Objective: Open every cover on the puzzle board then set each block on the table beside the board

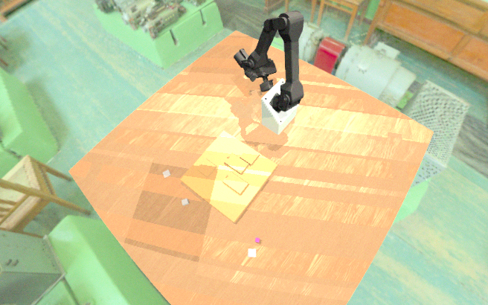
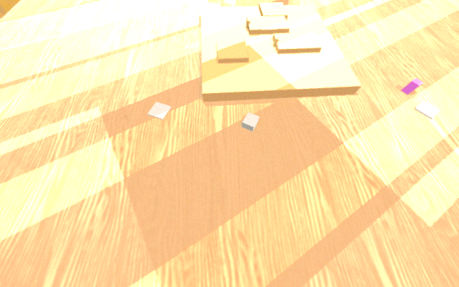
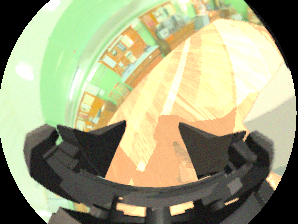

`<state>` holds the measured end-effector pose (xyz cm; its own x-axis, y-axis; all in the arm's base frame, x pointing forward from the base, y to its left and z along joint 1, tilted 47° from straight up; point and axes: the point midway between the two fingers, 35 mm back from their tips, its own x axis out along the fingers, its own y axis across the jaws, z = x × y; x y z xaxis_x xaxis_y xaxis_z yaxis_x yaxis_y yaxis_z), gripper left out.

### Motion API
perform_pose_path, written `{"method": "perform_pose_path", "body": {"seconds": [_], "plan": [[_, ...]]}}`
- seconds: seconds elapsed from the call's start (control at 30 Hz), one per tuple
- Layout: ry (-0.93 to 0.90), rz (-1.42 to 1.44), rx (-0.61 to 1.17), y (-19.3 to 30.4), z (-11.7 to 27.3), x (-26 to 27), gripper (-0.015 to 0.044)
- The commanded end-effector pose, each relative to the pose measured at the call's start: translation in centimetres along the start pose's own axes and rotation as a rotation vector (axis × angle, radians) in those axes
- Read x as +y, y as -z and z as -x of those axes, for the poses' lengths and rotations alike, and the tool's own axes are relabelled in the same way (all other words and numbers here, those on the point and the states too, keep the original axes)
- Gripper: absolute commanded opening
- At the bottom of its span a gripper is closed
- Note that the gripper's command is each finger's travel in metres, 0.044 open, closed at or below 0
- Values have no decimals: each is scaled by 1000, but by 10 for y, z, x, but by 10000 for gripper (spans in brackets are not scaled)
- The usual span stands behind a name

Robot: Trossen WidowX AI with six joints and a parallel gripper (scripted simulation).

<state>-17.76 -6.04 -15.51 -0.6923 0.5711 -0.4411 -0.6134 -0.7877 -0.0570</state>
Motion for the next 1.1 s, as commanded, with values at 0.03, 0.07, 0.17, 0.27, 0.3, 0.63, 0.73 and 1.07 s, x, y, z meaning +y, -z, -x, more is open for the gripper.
{"method": "perform_pose_path", "body": {"seconds": [0.03,0.07,0.17,0.27,0.3,0.63,0.73,1.07], "plan": [[-3,16,8,2,1,1,348],[-7,35,17,4,3,3,321],[-21,107,51,12,9,8,243],[-37,180,84,19,15,13,164],[-43,205,95,22,18,15,138],[-110,446,201,48,43,28,0],[-131,518,227,55,52,31,0],[-211,749,304,77,81,36,0]]}}
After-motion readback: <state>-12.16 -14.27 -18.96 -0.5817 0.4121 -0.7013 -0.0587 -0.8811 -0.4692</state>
